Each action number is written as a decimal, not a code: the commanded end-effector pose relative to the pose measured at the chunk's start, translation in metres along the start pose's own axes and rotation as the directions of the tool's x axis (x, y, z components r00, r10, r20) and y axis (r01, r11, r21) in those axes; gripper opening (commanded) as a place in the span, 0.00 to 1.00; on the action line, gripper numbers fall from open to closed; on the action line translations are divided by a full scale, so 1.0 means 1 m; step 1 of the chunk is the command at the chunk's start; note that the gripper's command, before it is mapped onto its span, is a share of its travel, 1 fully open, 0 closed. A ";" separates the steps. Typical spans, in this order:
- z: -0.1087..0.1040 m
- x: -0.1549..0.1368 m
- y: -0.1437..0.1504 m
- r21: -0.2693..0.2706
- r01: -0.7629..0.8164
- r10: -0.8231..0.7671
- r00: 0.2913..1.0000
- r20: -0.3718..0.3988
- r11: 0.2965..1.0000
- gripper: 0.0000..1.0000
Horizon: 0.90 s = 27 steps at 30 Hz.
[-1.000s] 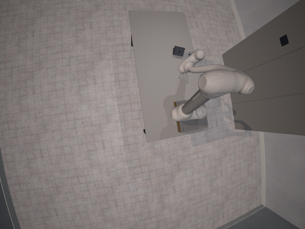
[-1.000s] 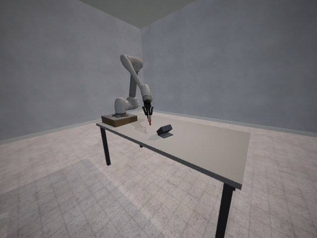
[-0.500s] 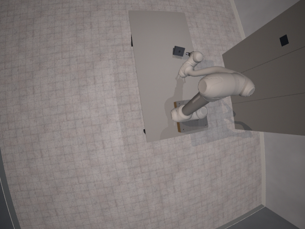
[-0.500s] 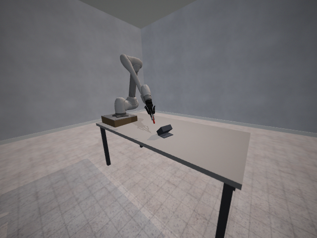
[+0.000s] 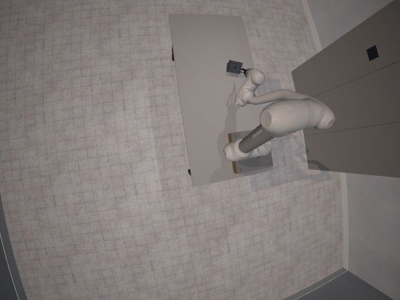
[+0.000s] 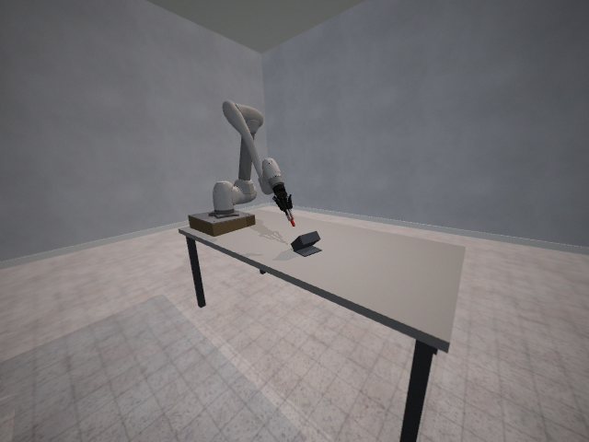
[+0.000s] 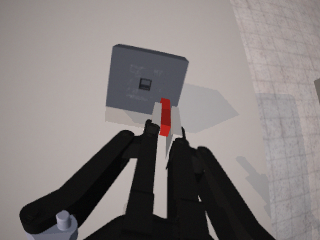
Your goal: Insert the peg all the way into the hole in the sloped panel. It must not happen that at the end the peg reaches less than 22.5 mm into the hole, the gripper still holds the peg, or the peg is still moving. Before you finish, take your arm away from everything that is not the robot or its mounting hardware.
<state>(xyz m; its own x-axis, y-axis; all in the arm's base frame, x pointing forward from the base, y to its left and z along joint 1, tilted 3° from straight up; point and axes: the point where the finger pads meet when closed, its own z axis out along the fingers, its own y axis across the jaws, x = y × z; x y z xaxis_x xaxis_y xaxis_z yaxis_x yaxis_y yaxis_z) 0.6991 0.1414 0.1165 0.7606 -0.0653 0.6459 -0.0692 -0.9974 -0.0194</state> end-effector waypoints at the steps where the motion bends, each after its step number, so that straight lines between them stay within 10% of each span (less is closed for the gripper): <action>1: -0.002 -0.002 -0.009 0.019 0.007 -0.007 1.000 -0.007 1.000 0.00; 27: -0.006 -0.006 -0.026 0.052 0.188 -0.187 0.982 -0.026 0.981 0.00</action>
<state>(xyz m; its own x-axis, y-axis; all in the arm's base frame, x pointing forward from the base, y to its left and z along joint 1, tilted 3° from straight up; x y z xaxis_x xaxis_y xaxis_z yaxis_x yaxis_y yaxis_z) 0.6925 0.1679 0.1180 0.7444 0.1121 0.6582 0.1005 -0.9934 0.0555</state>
